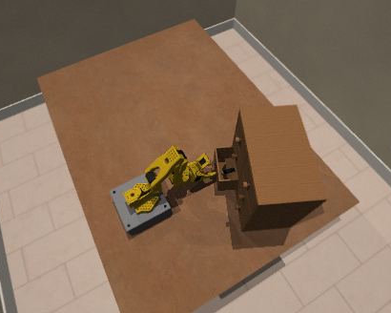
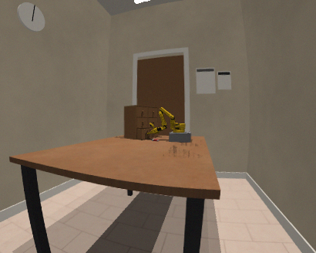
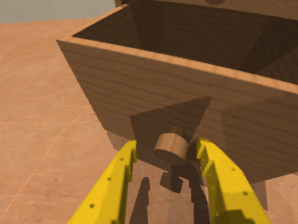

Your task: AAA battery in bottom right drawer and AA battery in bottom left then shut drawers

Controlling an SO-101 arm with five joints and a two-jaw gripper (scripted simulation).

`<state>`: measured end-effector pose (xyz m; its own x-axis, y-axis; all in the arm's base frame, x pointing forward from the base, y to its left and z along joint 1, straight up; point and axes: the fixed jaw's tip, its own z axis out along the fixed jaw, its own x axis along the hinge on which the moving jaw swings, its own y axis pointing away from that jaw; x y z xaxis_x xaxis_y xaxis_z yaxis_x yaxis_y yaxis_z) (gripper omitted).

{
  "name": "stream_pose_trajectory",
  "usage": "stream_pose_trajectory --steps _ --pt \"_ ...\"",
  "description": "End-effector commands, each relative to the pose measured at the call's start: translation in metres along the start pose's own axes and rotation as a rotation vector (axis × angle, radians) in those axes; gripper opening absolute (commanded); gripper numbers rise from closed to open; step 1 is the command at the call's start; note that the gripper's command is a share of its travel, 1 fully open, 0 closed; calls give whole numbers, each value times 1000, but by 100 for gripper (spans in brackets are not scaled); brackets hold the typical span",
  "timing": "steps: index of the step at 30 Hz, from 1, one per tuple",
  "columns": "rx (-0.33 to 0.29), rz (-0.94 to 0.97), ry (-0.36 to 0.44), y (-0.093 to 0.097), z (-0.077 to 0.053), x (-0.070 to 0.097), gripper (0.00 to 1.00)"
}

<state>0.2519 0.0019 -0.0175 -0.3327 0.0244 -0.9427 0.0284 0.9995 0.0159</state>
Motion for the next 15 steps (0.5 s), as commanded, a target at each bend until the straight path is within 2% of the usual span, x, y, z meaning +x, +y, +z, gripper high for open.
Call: stream_pose_trajectory --steps 1,15 --pt "10 -5 8 -3 1 2 21" --pt "17 -3 8 -4 2 5 21"
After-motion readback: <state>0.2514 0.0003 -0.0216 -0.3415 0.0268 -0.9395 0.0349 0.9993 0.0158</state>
